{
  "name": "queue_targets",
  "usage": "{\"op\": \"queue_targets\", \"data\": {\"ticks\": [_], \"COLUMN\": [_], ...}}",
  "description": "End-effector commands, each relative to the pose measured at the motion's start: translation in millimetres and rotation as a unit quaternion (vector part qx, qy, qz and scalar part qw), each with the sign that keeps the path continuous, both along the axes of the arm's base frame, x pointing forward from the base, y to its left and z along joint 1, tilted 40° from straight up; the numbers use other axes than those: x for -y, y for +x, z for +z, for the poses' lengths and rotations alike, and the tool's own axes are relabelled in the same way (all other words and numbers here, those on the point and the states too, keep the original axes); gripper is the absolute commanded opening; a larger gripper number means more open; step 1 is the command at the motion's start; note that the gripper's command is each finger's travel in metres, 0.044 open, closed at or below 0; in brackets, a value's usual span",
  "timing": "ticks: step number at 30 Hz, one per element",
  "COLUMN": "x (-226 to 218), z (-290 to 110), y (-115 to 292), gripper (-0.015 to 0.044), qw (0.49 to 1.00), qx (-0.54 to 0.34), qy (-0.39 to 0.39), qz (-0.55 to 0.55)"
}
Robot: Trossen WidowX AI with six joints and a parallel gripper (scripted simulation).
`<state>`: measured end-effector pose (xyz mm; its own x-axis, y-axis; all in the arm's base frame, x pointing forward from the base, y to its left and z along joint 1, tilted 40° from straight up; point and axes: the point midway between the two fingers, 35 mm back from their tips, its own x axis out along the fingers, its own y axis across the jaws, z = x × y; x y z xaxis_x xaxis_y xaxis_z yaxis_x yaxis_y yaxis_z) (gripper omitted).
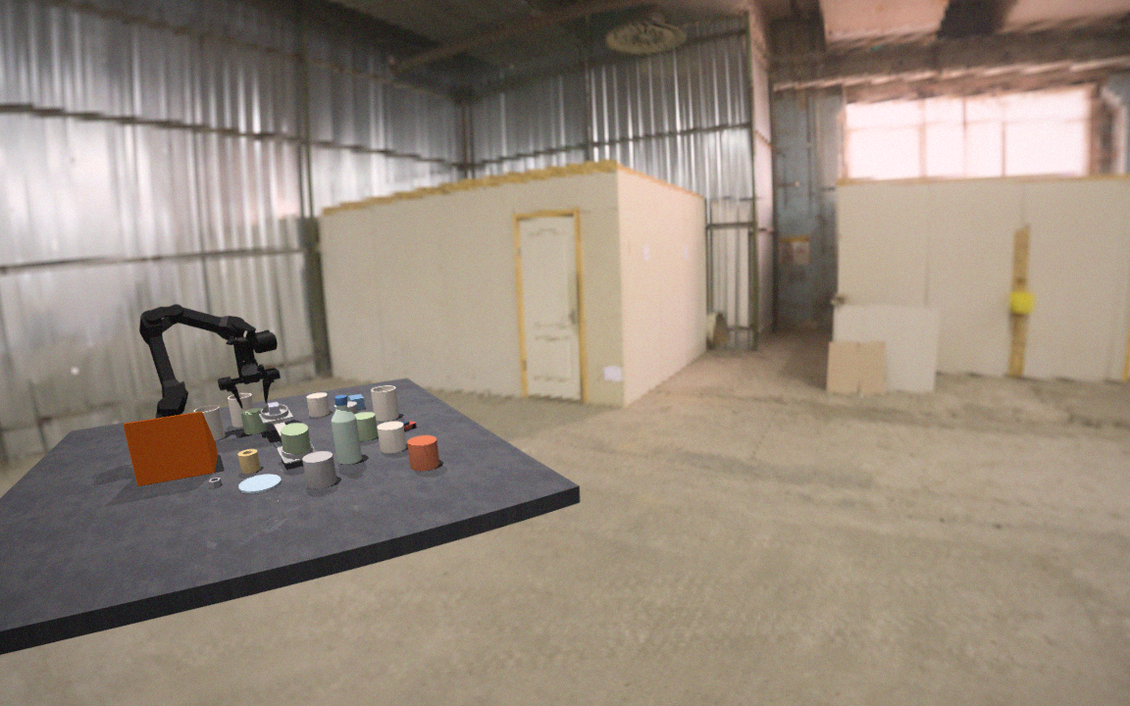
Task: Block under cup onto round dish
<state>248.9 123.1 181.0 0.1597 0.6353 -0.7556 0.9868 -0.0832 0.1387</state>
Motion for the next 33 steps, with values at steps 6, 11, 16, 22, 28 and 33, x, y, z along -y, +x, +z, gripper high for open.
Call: {"op": "queue_targets", "data": {"ticks": [6,11,16,22,28,33], "x": [36.2,100.8,121.7,112.2,108.7,103.7], "z": [-5.3,-25.3,-31.2,-42.6,-46.9,-53.1], "y": [20.9,39.3,41.7,43.6,44.6,45.9], "gripper": [0.0260,0.0260,0.0260,0.0260,0.0260,0.0260], "qw": [1.000,1.000,1.000,1.000,1.000,1.000], "qx": [0.003,-0.020,-0.025,-0.025,-0.025,-0.025], "qy": [-0.009,-0.008,-0.001,-0.001,-0.001,-0.001], "qz": [-0.013,-0.005,-0.003,-0.003,-0.003,-0.003]}}
